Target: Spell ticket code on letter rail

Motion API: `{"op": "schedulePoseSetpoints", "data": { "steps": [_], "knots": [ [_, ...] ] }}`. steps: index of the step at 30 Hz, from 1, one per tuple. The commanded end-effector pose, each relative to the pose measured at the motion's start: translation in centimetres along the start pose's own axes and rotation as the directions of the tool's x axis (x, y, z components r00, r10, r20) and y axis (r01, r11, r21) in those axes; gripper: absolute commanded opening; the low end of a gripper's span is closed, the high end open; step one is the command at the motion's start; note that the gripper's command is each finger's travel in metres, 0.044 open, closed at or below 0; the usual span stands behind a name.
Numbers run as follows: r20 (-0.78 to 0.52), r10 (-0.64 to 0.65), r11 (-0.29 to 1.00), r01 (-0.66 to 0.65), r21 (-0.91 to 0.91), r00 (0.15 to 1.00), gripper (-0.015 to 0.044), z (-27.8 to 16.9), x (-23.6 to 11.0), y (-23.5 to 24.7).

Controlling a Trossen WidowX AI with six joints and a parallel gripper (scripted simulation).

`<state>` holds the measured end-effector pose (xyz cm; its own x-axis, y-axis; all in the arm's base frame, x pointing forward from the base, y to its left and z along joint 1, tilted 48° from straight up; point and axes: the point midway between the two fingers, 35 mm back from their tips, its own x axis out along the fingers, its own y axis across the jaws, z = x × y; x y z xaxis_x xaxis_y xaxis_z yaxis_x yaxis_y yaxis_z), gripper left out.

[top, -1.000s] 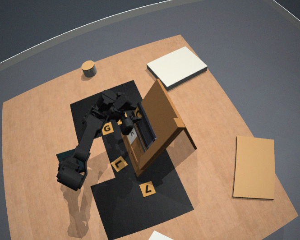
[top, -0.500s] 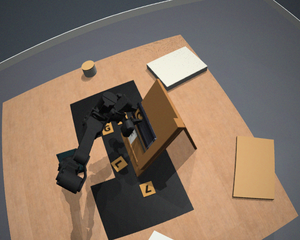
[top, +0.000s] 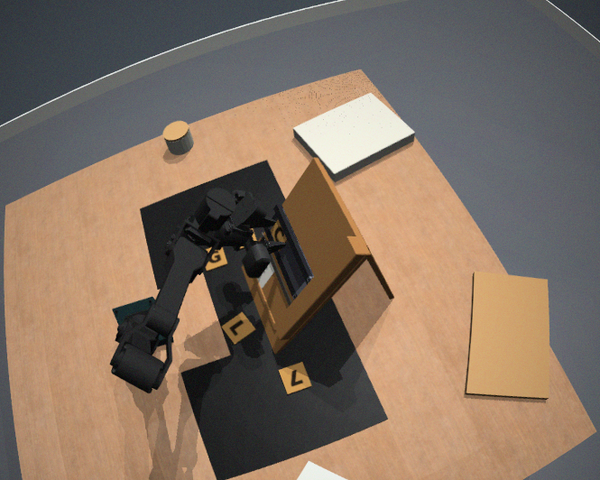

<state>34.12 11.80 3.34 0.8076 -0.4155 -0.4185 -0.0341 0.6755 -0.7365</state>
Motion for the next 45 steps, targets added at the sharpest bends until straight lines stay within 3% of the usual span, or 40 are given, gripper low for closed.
{"op": "schedulePoseSetpoints", "data": {
  "steps": [1,45],
  "knots": [
    [0.004,0.004,1.000,-0.004,0.001,1.000,0.0000,0.1,-0.1,-0.3],
    [0.003,0.004,1.000,-0.004,-0.001,1.000,0.0000,0.1,0.0,-2.9]
  ]
}}
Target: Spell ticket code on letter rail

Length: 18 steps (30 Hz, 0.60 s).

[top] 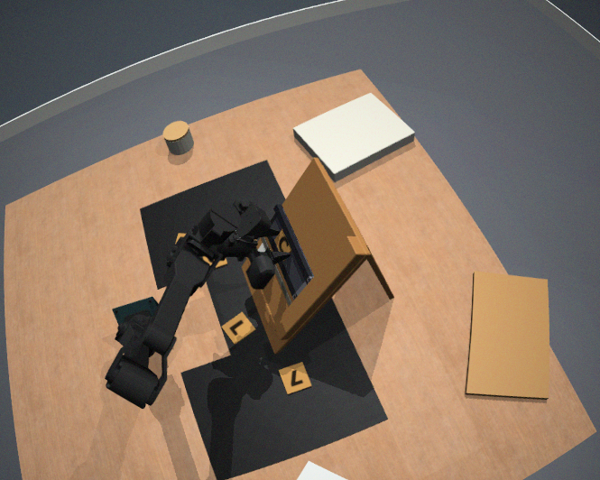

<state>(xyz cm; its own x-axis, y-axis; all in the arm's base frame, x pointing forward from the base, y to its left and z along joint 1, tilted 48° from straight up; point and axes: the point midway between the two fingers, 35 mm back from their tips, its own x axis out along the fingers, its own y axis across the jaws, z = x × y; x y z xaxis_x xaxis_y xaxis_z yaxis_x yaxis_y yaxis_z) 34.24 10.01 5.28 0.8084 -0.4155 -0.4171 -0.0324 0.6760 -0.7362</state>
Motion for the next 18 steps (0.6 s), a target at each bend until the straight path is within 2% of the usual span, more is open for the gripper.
{"op": "schedulePoseSetpoints", "data": {
  "steps": [1,18],
  "knots": [
    [0.002,0.005,1.000,-0.005,-0.002,1.000,0.0000,0.0,-0.1,-0.3],
    [0.002,0.004,1.000,-0.004,-0.003,1.000,0.0000,0.0,0.0,-1.3]
  ]
}}
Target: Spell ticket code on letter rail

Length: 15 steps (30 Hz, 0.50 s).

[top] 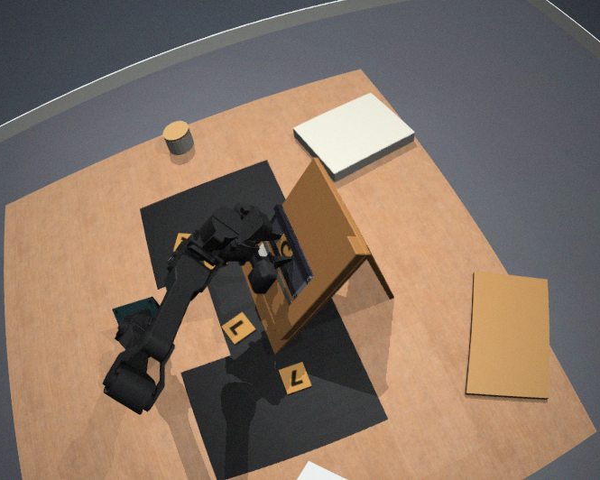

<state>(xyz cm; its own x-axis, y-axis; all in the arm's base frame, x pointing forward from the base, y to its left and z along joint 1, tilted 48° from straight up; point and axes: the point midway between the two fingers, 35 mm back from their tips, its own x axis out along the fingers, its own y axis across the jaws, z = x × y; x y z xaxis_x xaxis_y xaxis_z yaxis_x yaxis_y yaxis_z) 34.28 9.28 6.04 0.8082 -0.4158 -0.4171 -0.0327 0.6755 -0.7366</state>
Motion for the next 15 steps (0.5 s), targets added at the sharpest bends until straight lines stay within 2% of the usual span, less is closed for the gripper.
{"op": "schedulePoseSetpoints", "data": {
  "steps": [1,15],
  "knots": [
    [0.002,0.005,1.000,-0.005,-0.002,1.000,0.0000,0.05,-0.06,-0.30],
    [0.002,0.004,1.000,-0.004,-0.003,1.000,0.0000,0.06,-0.05,-1.13]
  ]
}}
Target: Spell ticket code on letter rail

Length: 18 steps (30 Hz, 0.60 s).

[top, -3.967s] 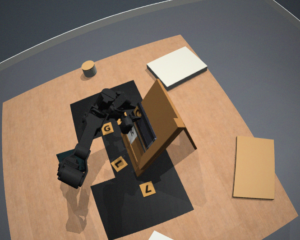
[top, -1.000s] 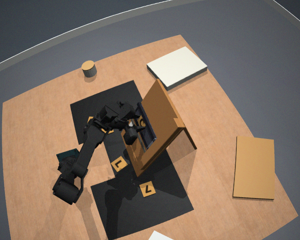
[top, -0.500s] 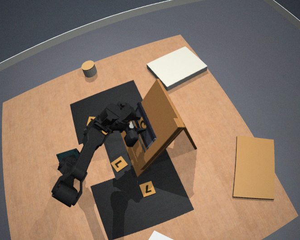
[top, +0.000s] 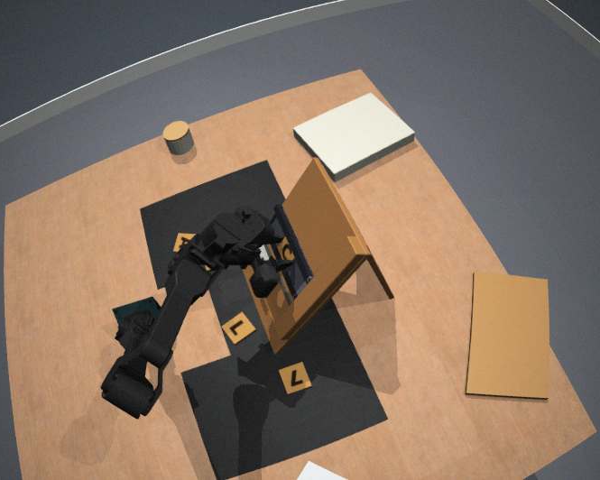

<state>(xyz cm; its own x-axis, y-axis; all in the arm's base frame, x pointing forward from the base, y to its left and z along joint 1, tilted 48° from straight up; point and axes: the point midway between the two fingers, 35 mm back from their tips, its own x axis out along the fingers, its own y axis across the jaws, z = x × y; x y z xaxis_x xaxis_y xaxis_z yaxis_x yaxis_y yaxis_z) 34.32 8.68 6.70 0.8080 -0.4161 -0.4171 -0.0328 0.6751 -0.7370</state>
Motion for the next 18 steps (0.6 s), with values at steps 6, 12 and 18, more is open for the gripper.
{"op": "schedulePoseSetpoints", "data": {
  "steps": [6,12,18],
  "knots": [
    [0.002,0.004,1.000,-0.004,-0.002,1.000,0.0000,0.1,-0.1,-0.6],
    [0.002,0.004,1.000,-0.004,-0.003,1.000,0.0000,0.1,-0.1,-1.0],
    [0.002,0.004,1.000,-0.004,-0.003,1.000,0.0000,0.1,0.0,-1.3]
  ]
}}
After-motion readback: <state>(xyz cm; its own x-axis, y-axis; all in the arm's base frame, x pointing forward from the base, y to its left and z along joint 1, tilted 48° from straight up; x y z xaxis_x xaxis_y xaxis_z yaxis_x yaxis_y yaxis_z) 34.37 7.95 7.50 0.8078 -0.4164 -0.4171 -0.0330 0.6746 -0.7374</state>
